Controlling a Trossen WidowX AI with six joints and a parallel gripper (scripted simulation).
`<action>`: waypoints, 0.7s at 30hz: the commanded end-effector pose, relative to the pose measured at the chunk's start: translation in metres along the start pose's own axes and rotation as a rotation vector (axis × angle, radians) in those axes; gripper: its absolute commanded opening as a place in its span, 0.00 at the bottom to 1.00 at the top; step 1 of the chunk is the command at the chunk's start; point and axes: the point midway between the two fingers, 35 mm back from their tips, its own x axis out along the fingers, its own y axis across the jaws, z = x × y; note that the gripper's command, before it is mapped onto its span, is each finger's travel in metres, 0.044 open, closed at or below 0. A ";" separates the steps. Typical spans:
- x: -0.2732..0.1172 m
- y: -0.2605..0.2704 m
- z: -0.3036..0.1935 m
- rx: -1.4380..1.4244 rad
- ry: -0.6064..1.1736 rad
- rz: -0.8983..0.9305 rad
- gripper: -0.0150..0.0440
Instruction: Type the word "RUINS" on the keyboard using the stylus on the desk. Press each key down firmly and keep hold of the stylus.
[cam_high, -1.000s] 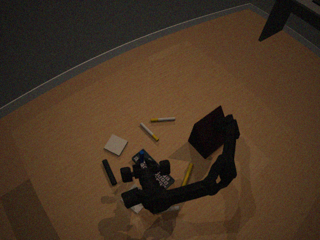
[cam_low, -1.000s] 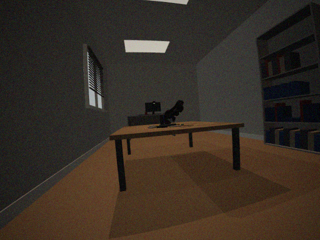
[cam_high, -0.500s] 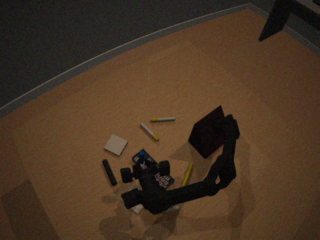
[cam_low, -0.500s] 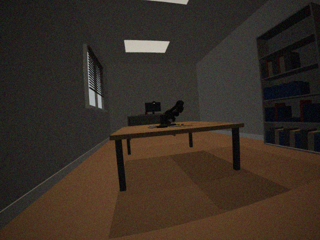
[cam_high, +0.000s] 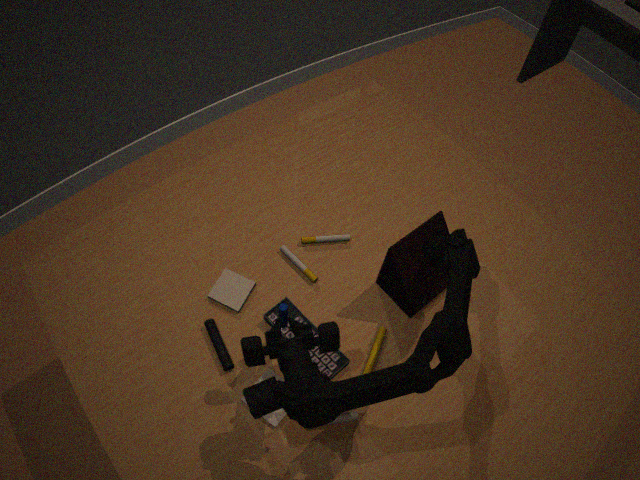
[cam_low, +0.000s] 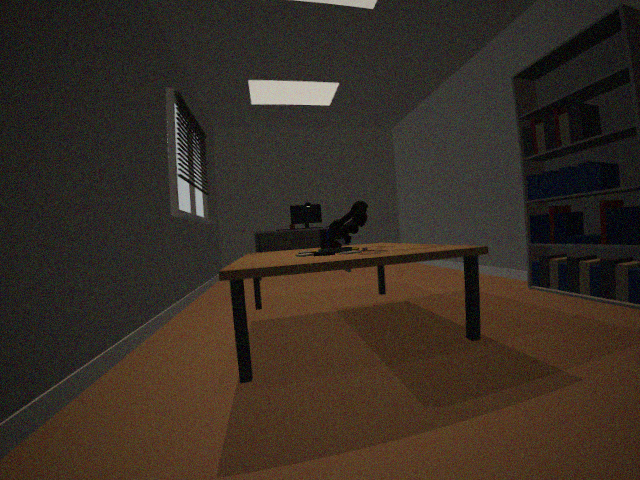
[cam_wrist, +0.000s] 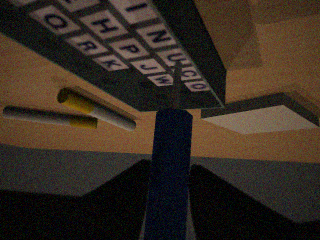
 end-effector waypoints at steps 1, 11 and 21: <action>0.001 0.000 0.003 0.003 -0.003 0.000 0.39; 0.003 0.000 0.006 0.003 -0.003 0.000 0.39; 0.003 0.000 0.006 0.003 -0.003 0.000 0.39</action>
